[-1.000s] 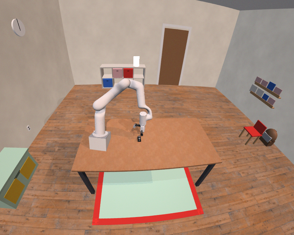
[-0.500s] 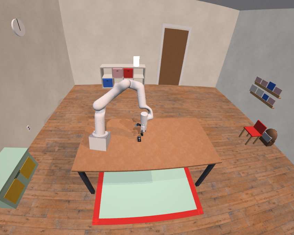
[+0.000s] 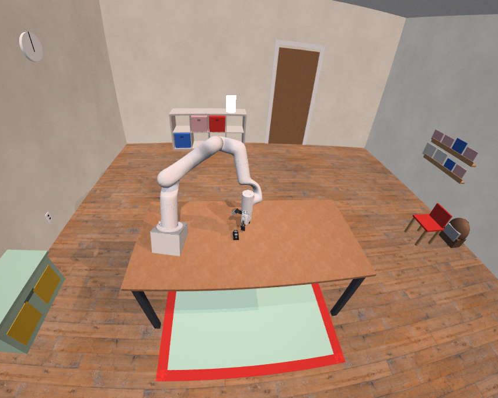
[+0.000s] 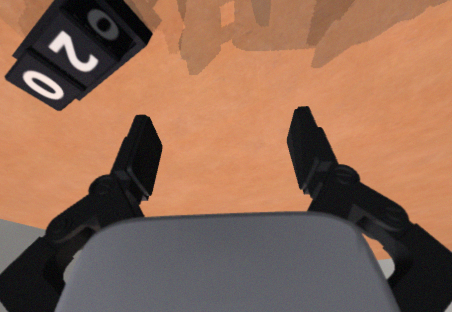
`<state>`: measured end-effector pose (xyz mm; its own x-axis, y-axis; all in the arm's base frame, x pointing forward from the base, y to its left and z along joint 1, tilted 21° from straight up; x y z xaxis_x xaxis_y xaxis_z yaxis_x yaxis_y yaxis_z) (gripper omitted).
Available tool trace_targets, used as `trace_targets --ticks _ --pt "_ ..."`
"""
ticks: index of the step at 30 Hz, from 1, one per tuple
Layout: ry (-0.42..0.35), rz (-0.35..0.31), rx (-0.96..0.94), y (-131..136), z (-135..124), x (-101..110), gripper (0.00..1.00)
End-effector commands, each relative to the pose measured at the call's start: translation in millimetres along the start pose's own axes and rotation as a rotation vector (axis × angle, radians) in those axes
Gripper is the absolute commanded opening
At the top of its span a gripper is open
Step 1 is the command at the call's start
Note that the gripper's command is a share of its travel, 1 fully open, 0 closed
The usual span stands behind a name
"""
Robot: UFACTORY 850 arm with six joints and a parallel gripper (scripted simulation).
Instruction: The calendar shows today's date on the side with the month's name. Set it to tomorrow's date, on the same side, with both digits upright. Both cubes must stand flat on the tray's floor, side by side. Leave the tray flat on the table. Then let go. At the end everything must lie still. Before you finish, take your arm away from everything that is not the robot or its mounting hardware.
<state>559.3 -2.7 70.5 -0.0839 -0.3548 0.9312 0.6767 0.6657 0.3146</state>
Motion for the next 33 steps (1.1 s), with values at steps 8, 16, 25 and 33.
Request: trace_targets --ticks 8,16,25,33 --pt "-0.001 -0.001 0.000 1 -1 -22 1.00" --pt "-0.001 -0.001 0.000 1 -1 -27 1.00" --pt "-0.001 -0.001 0.000 1 -1 -27 1.00" --pt "-0.001 -0.001 0.000 1 -1 -27 1.00"
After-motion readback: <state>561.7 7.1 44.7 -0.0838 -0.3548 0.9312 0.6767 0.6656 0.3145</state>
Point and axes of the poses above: the point where the finger pads meet when closed, its own x axis back along the fingers, its own y axis across the jaws, z = x × y, the point moved 8 cm from there along x, back along the fingers, and after that the axes turned 9 degrees about -x, right-handed, at the moved point
